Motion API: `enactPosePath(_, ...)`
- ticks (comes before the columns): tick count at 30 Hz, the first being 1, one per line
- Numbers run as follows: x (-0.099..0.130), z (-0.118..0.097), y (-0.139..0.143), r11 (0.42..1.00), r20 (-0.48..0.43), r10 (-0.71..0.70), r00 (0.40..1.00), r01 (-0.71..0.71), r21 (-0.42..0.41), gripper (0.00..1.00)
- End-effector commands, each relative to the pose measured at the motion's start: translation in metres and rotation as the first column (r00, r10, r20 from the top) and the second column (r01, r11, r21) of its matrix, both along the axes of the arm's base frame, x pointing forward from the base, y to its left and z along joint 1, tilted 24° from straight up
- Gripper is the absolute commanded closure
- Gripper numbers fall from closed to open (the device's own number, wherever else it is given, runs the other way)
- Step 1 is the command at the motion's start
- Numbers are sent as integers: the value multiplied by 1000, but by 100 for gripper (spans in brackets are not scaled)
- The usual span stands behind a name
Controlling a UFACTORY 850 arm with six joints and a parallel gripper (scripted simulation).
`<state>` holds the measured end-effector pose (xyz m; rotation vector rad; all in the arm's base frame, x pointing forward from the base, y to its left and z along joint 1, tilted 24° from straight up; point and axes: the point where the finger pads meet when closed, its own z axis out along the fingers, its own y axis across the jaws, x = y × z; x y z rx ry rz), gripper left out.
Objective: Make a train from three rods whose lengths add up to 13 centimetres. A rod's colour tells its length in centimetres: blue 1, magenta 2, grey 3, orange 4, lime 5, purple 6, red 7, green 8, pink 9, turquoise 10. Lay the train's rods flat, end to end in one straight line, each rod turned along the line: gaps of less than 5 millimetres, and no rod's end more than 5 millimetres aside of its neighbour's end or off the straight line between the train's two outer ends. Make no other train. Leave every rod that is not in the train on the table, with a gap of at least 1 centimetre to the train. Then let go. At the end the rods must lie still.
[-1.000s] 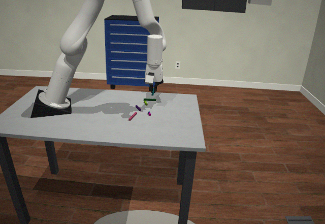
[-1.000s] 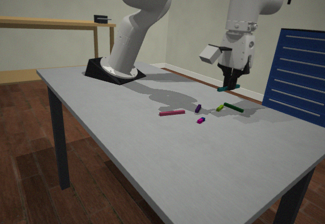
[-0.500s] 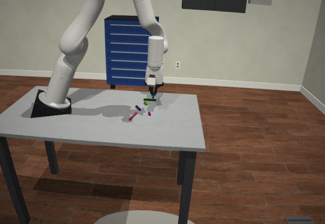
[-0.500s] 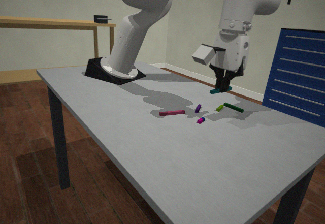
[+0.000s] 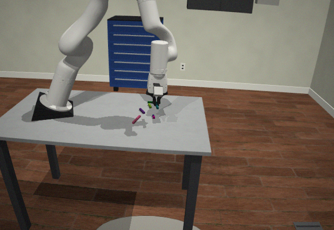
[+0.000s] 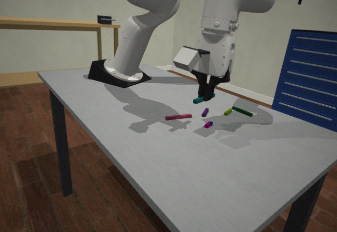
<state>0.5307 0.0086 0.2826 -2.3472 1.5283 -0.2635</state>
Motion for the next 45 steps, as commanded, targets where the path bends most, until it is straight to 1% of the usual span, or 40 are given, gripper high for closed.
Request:
enactPosePath(1,3,-1,-11,999,23,41,999,-41,32,96)
enactPosePath(13,3,-1,-11,999,23,41,999,-41,32,96)
enactPosePath(17,4,-4,-10,999,23,41,999,-42,32,96)
enactPosePath(23,11,-22,-6,999,23,41,999,-42,32,96)
enactPosePath(25,11,-22,-6,999,23,41,999,-42,32,96)
enactPosePath(33,23,-55,1,999,23,41,999,-42,32,96)
enactPosePath(37,28,-69,4,999,23,41,999,-42,32,96)
enactPosePath(40,31,-76,6,999,23,41,999,-42,32,96)
enactPosePath(45,33,-80,7,999,23,41,999,-42,32,96)
